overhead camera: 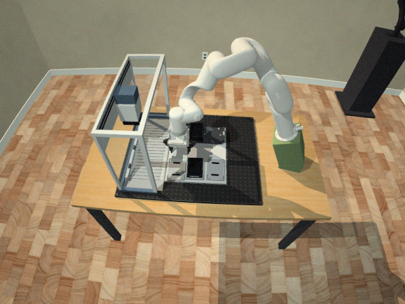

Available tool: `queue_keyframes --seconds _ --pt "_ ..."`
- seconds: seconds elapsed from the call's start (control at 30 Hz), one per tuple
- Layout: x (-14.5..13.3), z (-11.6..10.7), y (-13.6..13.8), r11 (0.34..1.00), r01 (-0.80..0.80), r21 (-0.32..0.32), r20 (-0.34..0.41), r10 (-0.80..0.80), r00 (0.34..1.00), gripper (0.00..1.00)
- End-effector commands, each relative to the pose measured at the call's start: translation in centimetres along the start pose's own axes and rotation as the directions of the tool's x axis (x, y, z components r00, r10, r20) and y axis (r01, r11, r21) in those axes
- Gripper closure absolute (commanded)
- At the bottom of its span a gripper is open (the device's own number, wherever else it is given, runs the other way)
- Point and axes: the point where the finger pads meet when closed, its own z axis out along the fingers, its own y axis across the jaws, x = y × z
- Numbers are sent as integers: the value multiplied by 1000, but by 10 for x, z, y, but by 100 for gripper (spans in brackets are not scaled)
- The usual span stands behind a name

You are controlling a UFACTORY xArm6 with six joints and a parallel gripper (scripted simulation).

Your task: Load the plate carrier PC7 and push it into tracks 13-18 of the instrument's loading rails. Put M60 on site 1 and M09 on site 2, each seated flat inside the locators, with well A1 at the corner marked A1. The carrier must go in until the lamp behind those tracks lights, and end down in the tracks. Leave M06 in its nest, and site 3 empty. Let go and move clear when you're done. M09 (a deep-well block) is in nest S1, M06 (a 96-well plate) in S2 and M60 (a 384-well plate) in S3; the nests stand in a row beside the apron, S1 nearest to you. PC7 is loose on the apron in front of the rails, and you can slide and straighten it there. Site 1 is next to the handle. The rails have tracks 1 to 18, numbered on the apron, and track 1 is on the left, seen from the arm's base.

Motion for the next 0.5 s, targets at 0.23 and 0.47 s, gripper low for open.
queue_keyframes --seconds 0.23,0.47 --pt "-34 -2 -24 1000 0 -6 -2 0 1000 100" --pt "-63 -1 -46 1000 0 -5 -2 0 1000 100"
